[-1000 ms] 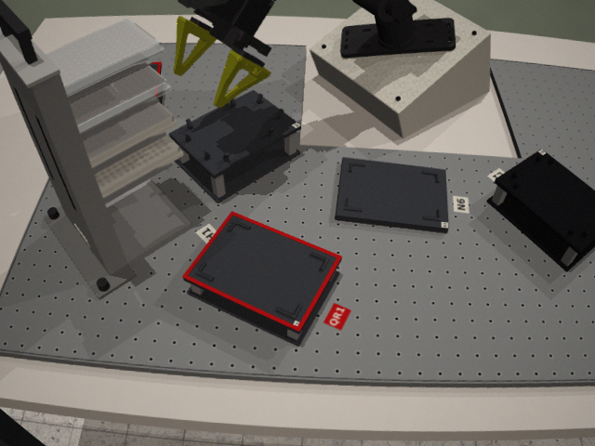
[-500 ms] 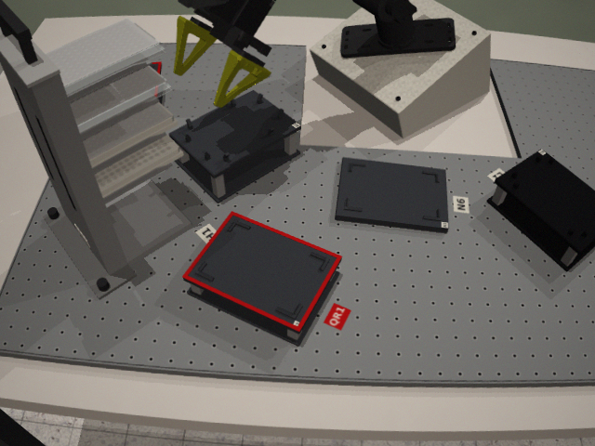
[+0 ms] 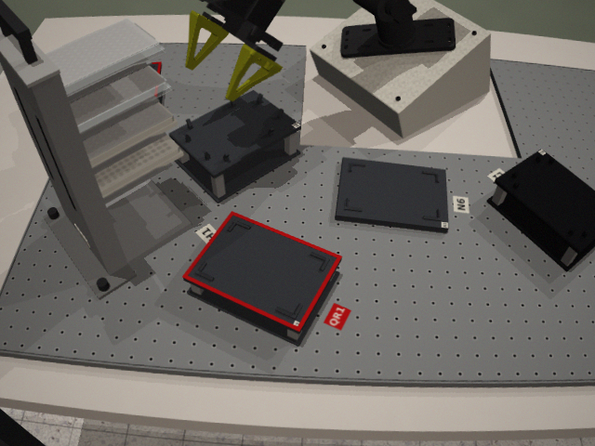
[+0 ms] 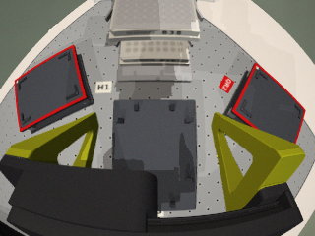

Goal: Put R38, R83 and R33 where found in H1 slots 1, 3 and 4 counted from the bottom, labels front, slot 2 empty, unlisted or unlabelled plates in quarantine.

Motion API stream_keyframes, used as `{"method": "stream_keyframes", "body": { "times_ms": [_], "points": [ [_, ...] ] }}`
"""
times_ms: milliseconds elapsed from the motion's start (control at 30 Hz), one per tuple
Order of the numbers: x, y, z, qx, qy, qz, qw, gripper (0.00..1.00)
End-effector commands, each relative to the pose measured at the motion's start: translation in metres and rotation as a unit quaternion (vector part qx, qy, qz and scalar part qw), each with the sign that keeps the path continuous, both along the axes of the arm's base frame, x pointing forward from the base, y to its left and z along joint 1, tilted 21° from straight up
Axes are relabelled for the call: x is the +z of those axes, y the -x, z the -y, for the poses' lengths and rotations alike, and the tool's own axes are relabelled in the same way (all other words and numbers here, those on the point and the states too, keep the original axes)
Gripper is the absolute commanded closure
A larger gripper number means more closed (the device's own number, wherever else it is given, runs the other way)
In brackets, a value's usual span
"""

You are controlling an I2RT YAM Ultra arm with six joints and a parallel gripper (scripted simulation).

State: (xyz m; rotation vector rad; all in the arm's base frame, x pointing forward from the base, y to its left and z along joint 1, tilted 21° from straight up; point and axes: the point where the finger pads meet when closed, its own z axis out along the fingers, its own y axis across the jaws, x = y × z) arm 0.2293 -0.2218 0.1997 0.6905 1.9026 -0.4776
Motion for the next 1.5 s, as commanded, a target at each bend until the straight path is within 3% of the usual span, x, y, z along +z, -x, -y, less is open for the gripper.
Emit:
{"method": "stream_keyframes", "body": {
  "times_ms": [0, 233, 267, 300, 700, 767, 800, 833, 1233, 1333, 1367, 1467],
  "points": [
    [-0.002, 0.009, -0.006, 0.001, 0.001, -0.001, 1.0, 0.0],
    [-0.001, 0.004, -0.004, 0.004, 0.01, 0.007, 1.0, 0.0],
    [-0.014, 0.003, -0.003, 0.004, -0.001, -0.004, 1.0, 0.0],
    [-0.016, 0.003, -0.002, 0.004, -0.002, -0.005, 1.0, 0.0],
    [-0.035, -0.003, 0.001, 0.006, -0.002, -0.005, 1.0, 0.0],
    [-0.035, -0.003, 0.001, 0.006, -0.002, -0.005, 1.0, 0.0],
    [-0.025, -0.006, 0.004, 0.006, 0.007, 0.003, 1.0, 0.0],
    [-0.038, -0.004, 0.001, 0.006, -0.002, -0.005, 1.0, 0.0],
    [-0.057, -0.008, 0.006, 0.004, -0.003, -0.005, 1.0, 0.0],
    [-0.05, -0.01, 0.008, 0.004, 0.003, 0.0, 1.0, 0.0],
    [-0.034, -0.011, 0.008, 0.004, 0.02, 0.016, 1.0, 0.0],
    [-0.036, -0.016, 0.012, 0.005, 0.013, 0.01, 1.0, 0.0]
  ]
}}
